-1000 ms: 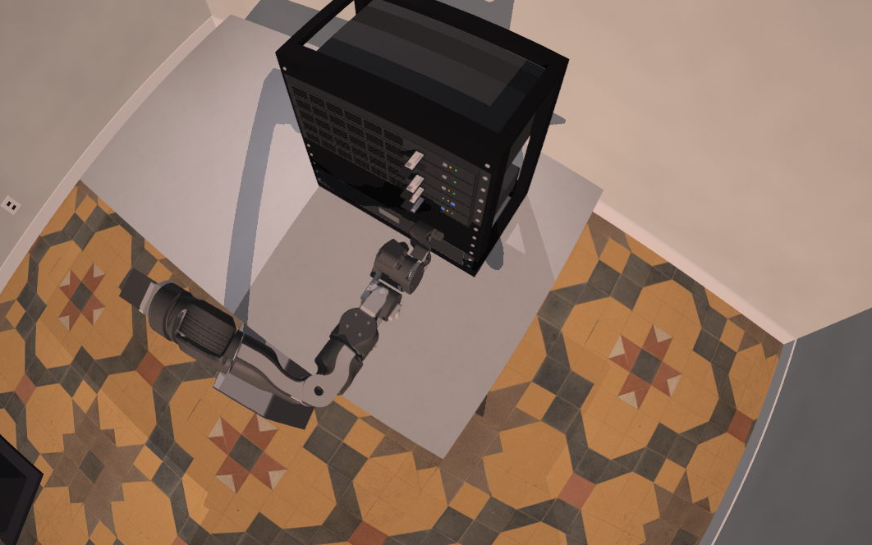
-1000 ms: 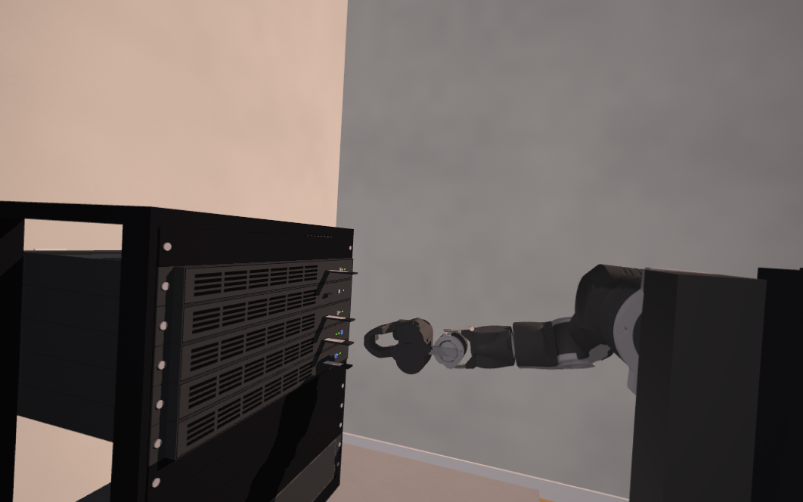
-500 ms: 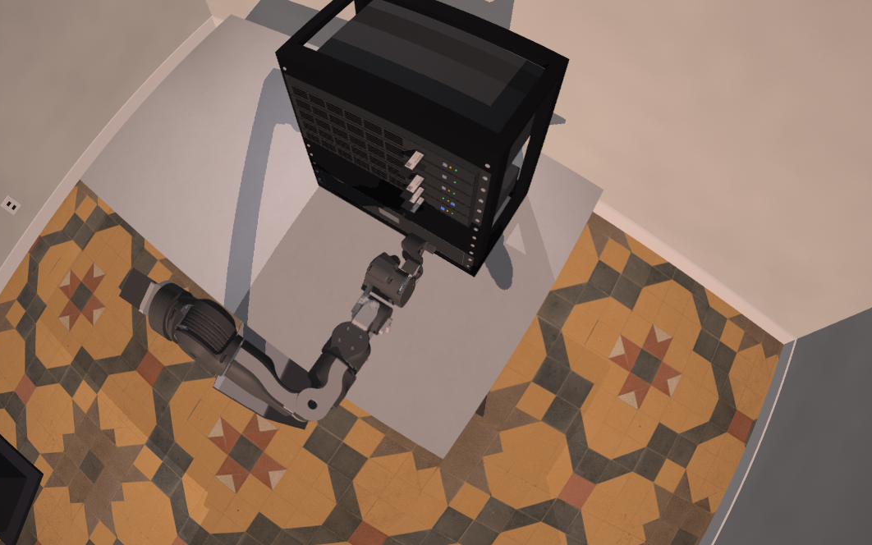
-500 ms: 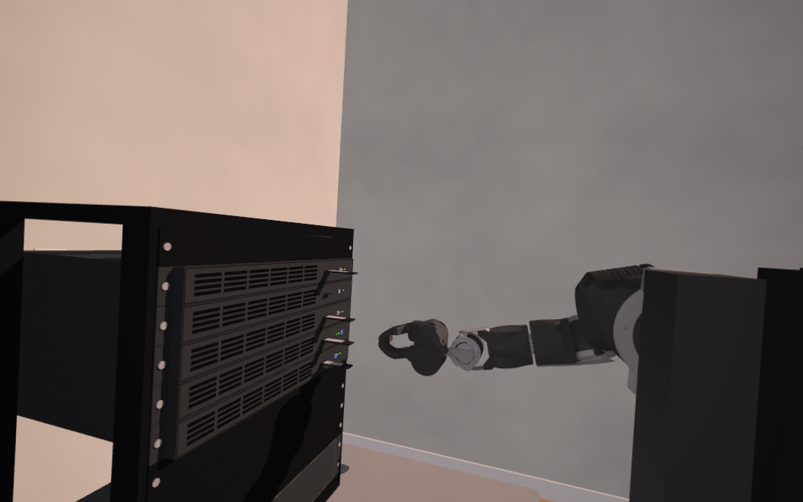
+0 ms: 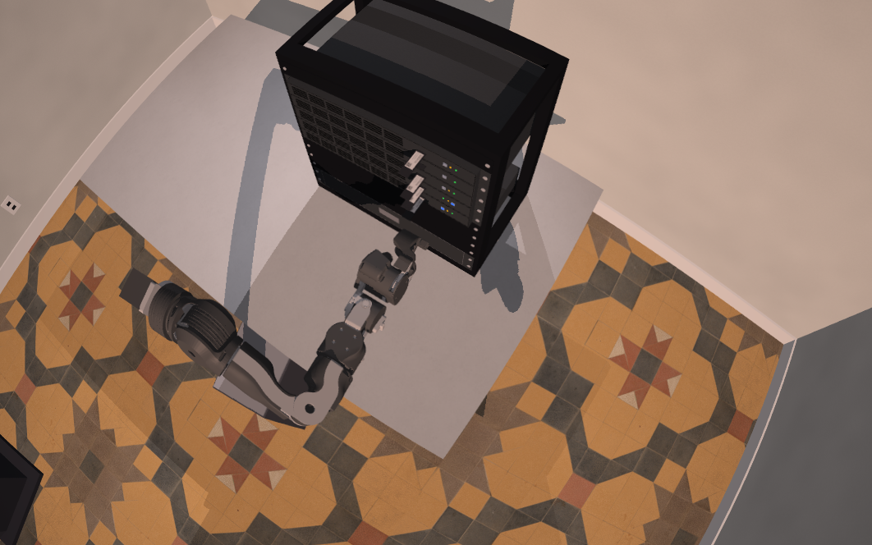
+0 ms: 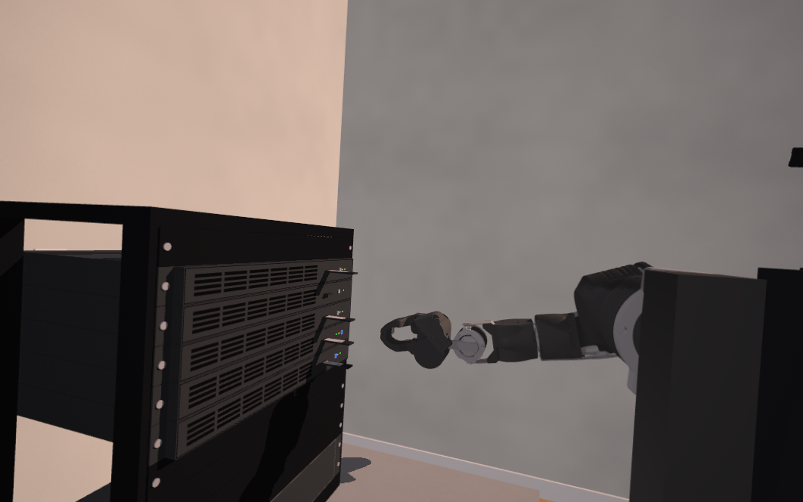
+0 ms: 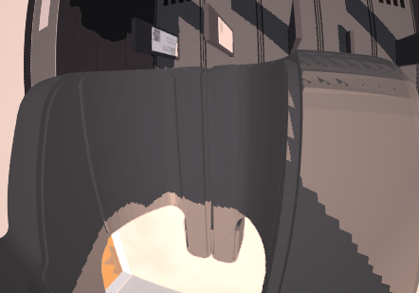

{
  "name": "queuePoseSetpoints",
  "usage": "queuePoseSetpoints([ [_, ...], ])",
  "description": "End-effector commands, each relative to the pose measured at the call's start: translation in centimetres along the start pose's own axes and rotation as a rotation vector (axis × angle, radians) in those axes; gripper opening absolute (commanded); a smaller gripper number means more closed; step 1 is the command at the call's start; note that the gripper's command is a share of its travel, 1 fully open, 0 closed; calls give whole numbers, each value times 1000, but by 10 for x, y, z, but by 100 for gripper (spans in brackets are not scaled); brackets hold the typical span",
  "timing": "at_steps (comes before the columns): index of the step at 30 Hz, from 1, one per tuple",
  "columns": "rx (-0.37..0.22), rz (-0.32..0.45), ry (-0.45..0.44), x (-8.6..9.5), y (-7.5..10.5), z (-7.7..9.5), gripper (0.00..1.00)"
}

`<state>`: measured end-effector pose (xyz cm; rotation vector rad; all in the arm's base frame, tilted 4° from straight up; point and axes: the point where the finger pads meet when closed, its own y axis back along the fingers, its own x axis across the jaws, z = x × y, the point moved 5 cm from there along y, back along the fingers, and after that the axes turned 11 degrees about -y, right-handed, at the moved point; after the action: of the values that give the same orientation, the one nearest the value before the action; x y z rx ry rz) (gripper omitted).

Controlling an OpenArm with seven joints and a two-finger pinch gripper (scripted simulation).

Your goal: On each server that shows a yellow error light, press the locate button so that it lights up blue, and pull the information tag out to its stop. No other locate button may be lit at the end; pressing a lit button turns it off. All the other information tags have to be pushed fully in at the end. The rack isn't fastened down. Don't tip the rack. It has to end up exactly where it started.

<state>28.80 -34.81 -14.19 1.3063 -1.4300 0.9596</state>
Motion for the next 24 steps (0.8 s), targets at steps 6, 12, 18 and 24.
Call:
queuePoseSetpoints([
  [6,-21,5,-3,27,0,-12,0],
  [12,-25,4,-4,27,-1,-11,0],
  [18,-25,3,-4,27,-5,-11,0],
  [24,-25,3,-4,27,-13,-11,0],
])
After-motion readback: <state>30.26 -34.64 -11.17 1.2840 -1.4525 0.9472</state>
